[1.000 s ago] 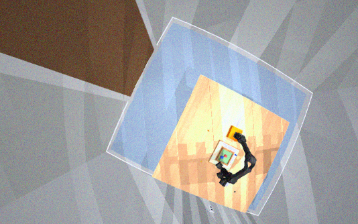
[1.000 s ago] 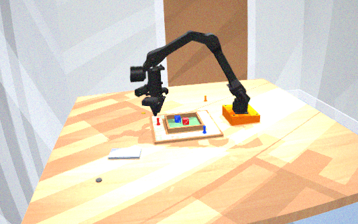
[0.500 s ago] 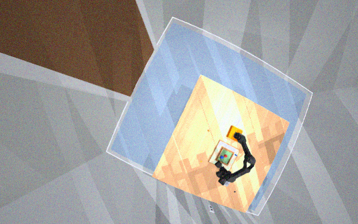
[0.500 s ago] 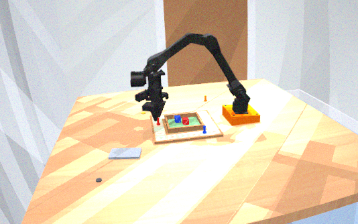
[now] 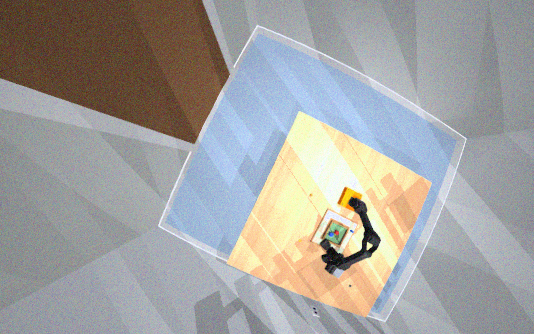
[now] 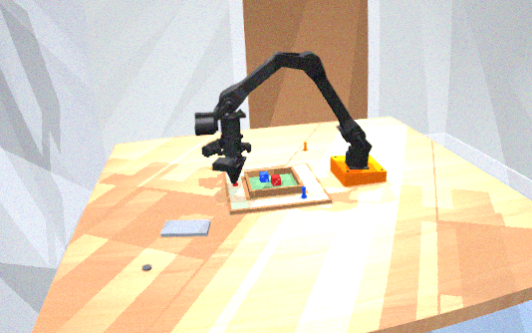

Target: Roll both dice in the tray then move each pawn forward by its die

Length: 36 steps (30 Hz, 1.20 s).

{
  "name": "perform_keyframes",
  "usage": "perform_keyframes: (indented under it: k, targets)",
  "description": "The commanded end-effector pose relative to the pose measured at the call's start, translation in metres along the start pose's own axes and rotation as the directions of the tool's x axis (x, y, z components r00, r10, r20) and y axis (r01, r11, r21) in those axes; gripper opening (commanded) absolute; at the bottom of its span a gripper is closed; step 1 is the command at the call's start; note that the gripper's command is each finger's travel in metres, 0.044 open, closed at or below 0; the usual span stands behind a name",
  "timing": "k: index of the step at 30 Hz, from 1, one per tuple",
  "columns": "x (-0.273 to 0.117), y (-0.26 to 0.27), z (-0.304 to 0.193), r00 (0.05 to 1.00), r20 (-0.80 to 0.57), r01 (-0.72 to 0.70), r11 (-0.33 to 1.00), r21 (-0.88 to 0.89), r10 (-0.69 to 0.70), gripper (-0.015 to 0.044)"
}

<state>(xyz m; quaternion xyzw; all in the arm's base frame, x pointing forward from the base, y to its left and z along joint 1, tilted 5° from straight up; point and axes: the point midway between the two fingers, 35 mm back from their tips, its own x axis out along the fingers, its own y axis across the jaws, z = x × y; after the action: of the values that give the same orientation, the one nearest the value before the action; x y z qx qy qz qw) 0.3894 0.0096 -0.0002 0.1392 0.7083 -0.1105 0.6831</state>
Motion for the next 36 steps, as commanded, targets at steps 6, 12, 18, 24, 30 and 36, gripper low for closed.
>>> perform_keyframes:
  k: [6,12,18,24,30,36]
  targets:
    - [0.002,-0.001,-0.001,1.0,-0.001,0.006,1.0,0.005,-0.006,0.0]
    - [-0.013,0.0,0.002,1.0,0.001,0.008,1.0,-0.001,-0.008,0.0]
    - [-0.048,0.001,0.004,1.0,0.005,0.011,1.0,-0.011,-0.011,0.0]
    - [-0.083,0.001,0.004,1.0,0.003,0.009,1.0,-0.004,-0.009,0.0]
    - [-0.117,0.0,-0.001,1.0,0.0,0.007,1.0,0.003,-0.007,0.0]
    - [-0.125,0.0,-0.003,1.0,-0.001,0.006,1.0,0.005,-0.006,0.0]
